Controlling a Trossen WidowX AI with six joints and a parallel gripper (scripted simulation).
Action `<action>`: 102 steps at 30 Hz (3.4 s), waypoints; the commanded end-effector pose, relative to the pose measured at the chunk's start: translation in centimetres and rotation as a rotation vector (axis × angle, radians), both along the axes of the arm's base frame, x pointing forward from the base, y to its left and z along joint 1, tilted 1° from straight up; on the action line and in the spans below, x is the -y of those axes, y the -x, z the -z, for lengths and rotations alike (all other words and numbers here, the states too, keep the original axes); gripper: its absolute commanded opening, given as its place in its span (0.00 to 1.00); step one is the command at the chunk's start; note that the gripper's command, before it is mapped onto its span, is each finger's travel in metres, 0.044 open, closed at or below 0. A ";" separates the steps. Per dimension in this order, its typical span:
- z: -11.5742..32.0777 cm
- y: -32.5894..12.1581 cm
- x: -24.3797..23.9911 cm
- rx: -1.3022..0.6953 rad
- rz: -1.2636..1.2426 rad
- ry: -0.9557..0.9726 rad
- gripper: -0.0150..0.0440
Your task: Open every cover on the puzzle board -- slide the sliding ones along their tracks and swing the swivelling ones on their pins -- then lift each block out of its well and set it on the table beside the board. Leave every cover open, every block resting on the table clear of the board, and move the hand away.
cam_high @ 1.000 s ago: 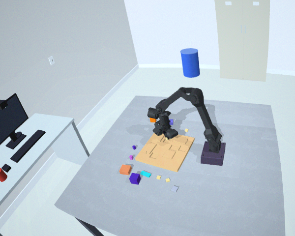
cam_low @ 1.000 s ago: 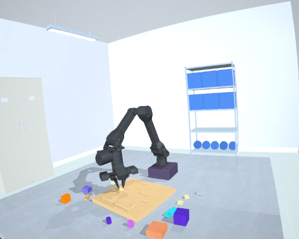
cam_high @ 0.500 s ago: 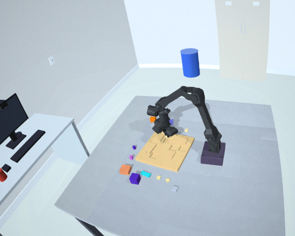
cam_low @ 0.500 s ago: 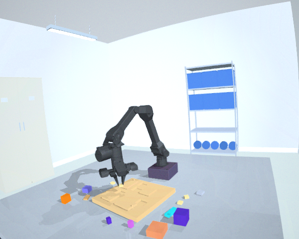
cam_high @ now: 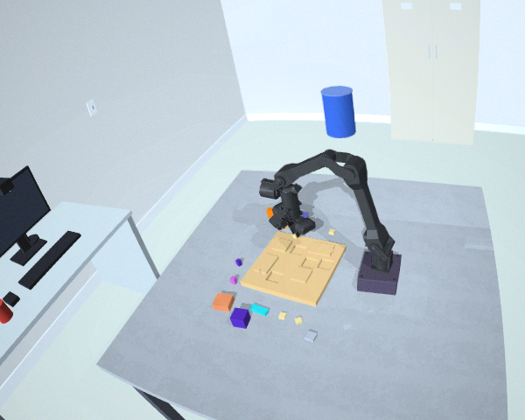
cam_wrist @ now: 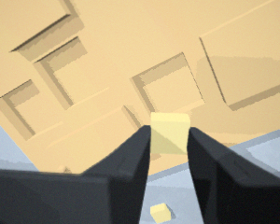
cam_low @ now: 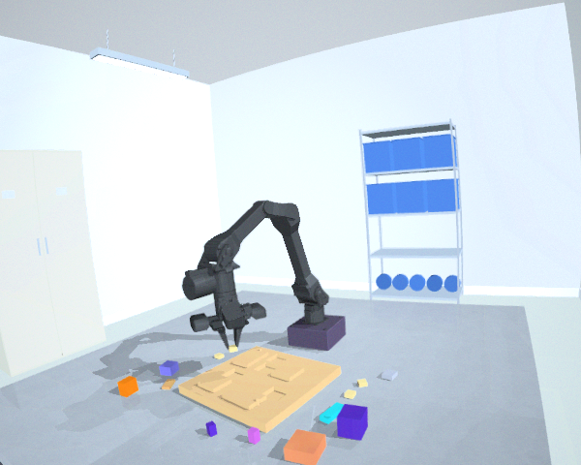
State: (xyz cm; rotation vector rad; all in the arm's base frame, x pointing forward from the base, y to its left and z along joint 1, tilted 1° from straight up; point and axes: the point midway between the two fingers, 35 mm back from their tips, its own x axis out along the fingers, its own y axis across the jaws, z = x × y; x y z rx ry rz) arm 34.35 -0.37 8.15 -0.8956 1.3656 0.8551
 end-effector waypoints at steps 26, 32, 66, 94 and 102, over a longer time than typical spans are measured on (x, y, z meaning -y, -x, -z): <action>-1.6 3.7 7.7 0.011 0.001 0.009 0.39; -1.6 5.1 9.6 0.010 0.001 0.011 0.39; -0.5 12.9 16.4 0.003 0.001 0.018 0.39; 4.1 12.4 16.8 0.003 0.001 0.018 0.39; 5.5 12.4 16.8 0.003 0.001 0.018 0.39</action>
